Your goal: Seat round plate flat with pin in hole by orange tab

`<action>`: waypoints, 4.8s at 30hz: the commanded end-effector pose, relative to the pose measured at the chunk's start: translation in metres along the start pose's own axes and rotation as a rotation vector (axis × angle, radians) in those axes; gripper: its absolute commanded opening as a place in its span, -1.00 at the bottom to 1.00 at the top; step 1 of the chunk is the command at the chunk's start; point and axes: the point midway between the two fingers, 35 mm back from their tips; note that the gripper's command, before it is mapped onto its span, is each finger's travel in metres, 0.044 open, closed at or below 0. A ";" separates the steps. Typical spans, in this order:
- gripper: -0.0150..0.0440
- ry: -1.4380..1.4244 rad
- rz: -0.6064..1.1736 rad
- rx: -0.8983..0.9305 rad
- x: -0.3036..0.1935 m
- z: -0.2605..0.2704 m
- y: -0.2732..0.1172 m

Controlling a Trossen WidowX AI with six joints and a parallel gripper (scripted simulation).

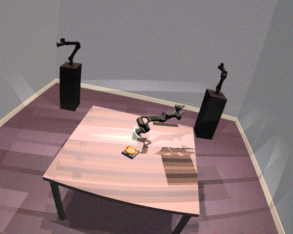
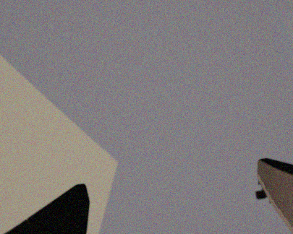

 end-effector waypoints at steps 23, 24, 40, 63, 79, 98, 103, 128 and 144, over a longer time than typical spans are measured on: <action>-0.49 -1.062 -0.005 -0.999 0.137 -0.190 -0.038; -0.49 -1.098 -0.006 -1.061 0.150 -0.194 -0.047; -0.49 -1.242 -0.141 -1.796 0.293 -0.163 -0.201; -0.49 -0.425 -0.345 -2.523 0.257 -0.013 -0.499; -0.49 0.101 -0.624 -2.080 0.100 0.023 -0.590; -0.49 0.103 -0.695 -1.951 0.084 -0.006 -0.611; -0.49 0.103 -0.695 -1.950 0.087 -0.017 -0.616; -0.49 0.101 -0.694 -1.951 0.097 -0.006 -0.633; -0.49 0.101 -0.694 -1.951 0.106 0.001 -0.641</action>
Point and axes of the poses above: the point midway between the two fingers, 35 mm back from their tips, its own y axis out along the fingers, its own z axis across the jaws, x = y × z, and after that the axes turned 1 degree about -y, right-handed
